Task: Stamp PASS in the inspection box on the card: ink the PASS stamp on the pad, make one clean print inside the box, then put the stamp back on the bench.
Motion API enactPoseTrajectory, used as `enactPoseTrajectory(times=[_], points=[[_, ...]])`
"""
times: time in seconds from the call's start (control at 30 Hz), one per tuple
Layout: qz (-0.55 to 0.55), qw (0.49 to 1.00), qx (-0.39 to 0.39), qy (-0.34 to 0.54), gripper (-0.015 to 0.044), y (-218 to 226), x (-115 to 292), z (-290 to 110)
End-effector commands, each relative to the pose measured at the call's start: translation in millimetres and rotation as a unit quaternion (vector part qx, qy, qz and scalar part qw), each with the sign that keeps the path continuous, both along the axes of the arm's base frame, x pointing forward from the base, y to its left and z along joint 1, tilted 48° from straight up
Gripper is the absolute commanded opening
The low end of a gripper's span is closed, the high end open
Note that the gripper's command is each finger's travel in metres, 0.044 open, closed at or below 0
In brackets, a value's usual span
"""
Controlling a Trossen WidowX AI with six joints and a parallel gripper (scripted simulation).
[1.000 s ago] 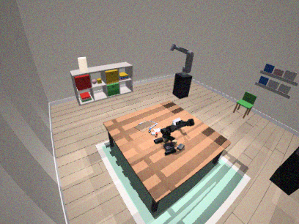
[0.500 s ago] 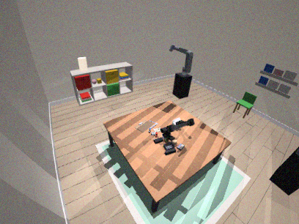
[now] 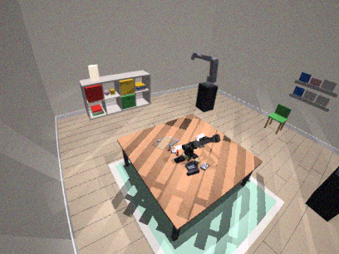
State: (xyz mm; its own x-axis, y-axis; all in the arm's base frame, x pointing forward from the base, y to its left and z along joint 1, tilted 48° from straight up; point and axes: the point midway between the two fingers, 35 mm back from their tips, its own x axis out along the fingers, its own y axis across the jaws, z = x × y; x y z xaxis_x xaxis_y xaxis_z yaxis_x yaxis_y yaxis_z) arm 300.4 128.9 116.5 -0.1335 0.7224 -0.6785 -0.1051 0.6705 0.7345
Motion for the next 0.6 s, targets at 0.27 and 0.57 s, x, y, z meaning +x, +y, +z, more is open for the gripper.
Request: enactPoseTrajectory(times=[0.27,0.57], points=[[0.001,1.000,-0.002,-0.001,0.0000,-4.7,1.2,3.8],[0.001,1.000,-0.002,-0.001,0.0000,-7.9,1.6,6.8]])
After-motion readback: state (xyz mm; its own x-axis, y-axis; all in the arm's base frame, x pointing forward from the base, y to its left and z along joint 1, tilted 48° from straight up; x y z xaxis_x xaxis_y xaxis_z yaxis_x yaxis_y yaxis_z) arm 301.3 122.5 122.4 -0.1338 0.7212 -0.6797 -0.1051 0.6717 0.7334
